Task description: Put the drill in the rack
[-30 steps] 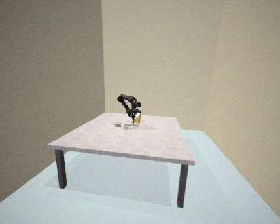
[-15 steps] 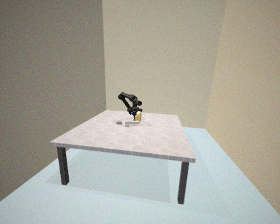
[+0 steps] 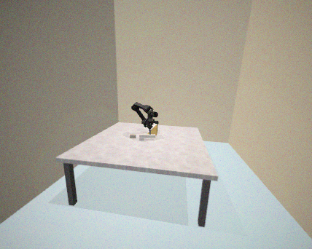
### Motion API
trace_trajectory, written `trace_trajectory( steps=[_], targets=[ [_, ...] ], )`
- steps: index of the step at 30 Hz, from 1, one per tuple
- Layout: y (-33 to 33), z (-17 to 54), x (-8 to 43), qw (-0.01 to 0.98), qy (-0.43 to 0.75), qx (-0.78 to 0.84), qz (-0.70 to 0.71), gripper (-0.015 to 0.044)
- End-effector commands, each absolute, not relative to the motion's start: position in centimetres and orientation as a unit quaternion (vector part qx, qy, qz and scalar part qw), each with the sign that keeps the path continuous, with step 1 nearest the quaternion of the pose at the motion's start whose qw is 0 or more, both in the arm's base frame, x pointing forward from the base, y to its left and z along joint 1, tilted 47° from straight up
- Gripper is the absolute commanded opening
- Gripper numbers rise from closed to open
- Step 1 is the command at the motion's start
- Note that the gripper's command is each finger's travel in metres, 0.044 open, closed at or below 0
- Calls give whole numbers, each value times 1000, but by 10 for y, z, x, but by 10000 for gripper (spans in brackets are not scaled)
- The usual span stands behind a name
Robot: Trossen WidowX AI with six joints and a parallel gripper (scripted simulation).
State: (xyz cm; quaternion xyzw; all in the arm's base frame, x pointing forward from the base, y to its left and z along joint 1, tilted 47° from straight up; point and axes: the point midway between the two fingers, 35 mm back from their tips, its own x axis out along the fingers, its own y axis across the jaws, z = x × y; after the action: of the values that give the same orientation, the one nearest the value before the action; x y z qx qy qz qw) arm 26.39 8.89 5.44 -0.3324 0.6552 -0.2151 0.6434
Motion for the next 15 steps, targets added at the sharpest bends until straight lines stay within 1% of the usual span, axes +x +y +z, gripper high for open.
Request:
trace_trajectory(
  steps=[1, 15],
  targets=[
    [83, 50, 263, 637, 659, -334, -219, 0],
    [79, 48, 260, 637, 659, -334, -219, 0]
  ],
)
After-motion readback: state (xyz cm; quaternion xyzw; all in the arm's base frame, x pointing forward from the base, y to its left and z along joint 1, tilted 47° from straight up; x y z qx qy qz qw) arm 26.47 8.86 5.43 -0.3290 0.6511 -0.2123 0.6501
